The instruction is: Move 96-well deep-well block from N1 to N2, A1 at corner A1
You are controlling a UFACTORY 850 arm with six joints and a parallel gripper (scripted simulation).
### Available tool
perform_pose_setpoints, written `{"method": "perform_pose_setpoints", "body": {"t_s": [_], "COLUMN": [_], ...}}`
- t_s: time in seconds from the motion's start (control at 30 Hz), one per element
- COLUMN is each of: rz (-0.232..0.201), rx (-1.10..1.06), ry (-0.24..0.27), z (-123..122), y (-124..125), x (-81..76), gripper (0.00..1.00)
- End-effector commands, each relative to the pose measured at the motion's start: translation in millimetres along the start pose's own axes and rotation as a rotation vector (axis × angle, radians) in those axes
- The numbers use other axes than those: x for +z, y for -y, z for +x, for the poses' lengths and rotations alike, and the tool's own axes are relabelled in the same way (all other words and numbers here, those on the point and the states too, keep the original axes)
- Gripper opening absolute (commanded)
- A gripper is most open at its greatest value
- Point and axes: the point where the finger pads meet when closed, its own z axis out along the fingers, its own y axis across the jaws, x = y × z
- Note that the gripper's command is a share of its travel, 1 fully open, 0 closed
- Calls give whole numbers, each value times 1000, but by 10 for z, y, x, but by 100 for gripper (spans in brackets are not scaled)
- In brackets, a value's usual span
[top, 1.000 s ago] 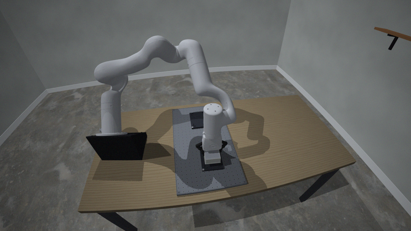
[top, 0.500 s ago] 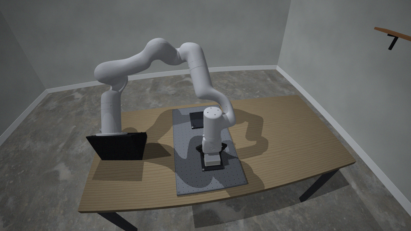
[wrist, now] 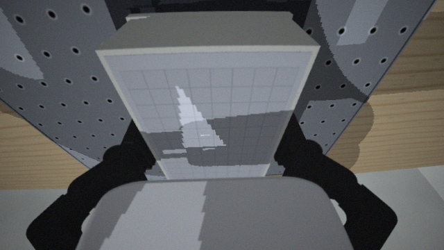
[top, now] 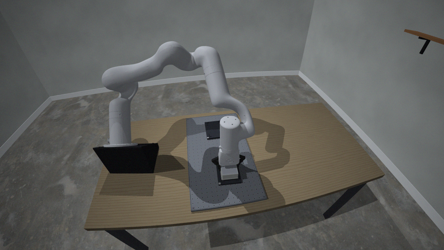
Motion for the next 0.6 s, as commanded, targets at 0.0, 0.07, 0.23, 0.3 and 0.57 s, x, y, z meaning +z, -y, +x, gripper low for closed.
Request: {"method": "perform_pose_setpoints", "body": {"t_s": [0.0, 0.07, 0.23, 0.3, 0.57], "rz": [-2, -2, -2, -2, -2], "rx": [-1, -1, -1, -1, -1], "ry": [1, 1, 1, 1, 1], "z": [-2, -1, -1, -1, -1], "y": [-9, -8, -8, -8, -8], "x": [-10, -6, -1, 2, 15], "gripper": [0, 0, 0, 0, 0]}}
